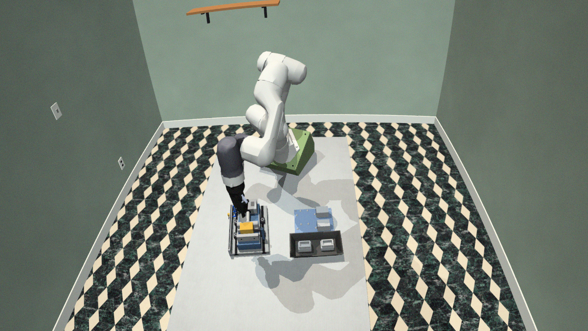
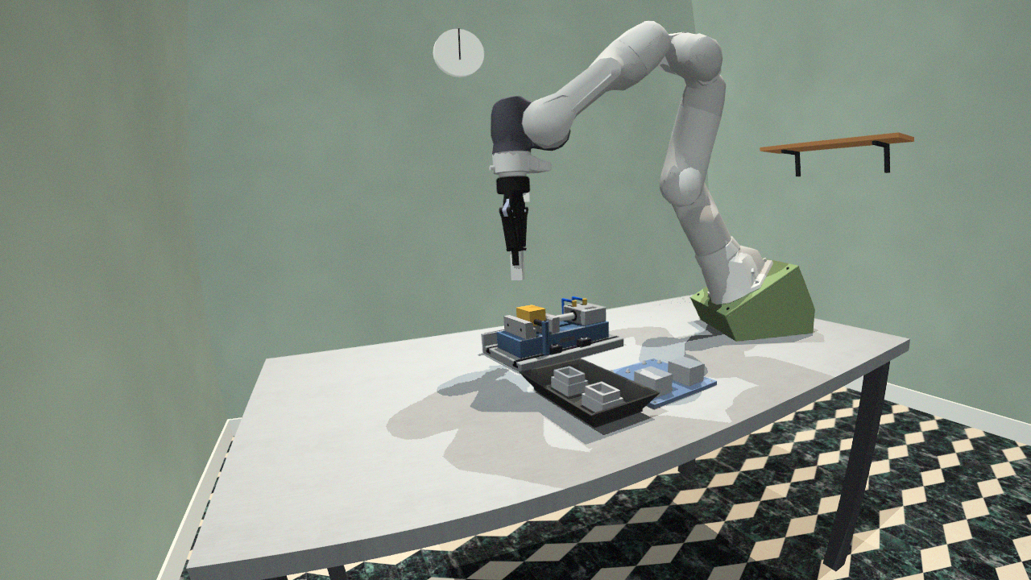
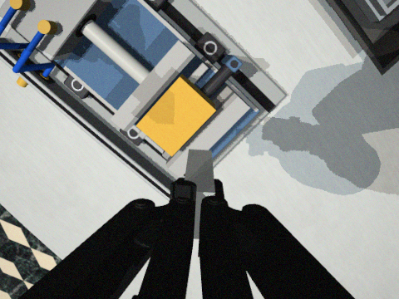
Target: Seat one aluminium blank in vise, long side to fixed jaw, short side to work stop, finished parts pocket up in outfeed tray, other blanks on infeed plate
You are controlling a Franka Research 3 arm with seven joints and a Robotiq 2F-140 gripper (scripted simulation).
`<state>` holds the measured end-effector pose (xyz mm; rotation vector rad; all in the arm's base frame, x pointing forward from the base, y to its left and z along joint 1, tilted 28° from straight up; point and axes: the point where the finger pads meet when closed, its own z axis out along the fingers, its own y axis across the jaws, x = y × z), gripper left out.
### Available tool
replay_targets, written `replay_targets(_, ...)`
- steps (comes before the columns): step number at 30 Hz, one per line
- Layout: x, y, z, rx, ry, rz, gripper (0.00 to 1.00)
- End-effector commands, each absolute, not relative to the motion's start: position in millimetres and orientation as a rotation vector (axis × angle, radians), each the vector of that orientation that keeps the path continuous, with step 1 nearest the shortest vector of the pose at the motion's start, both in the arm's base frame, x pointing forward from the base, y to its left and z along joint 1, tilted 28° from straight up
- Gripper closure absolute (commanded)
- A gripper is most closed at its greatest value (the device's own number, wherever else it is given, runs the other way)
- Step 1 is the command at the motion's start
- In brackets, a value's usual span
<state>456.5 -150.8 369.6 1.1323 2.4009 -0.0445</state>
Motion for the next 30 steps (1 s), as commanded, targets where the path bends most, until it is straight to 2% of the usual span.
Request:
replay_targets(1,454,-148,367,1.31,2.317,0.005,1.0)
replay_targets(30,432,-153,354,1.888,1.886,0.175,1.0)
